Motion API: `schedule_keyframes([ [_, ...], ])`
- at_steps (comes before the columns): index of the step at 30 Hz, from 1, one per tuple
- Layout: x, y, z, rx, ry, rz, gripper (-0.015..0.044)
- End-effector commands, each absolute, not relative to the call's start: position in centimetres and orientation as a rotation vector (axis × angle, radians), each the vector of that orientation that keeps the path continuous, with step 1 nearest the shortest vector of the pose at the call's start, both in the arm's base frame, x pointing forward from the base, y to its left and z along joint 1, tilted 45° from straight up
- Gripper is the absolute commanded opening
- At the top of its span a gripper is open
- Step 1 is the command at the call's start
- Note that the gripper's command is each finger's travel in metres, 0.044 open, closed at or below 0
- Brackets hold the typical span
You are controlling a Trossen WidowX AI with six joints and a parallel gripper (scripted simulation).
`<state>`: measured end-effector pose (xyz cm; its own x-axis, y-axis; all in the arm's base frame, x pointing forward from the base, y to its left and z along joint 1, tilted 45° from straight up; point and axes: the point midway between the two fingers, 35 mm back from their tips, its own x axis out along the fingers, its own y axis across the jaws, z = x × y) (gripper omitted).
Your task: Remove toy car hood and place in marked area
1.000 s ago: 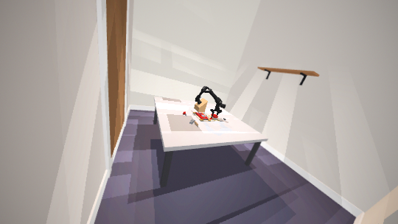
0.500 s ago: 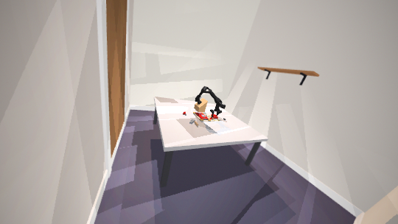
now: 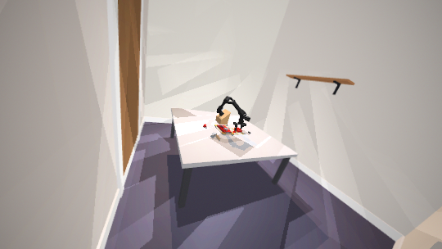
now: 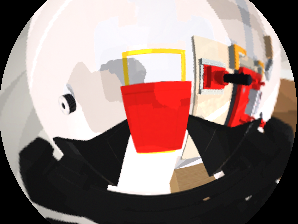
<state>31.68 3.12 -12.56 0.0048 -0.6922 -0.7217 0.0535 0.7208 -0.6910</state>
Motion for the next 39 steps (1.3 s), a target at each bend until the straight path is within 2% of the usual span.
schedule_keyframes([
  [1, 31.5, 2.8, -12.9, -0.568, 1.468, -0.633, 0.0],
  [13, 31.4, 2.6, -13.1, -0.569, 1.468, -0.634, 0.0],
  [30, 31.6, 2.9, -12.8, -0.559, 1.464, -0.634, 0.044],
  [39, 31.7, 8.0, -7.7, -0.56, 1.473, -0.641, 0.044],
])
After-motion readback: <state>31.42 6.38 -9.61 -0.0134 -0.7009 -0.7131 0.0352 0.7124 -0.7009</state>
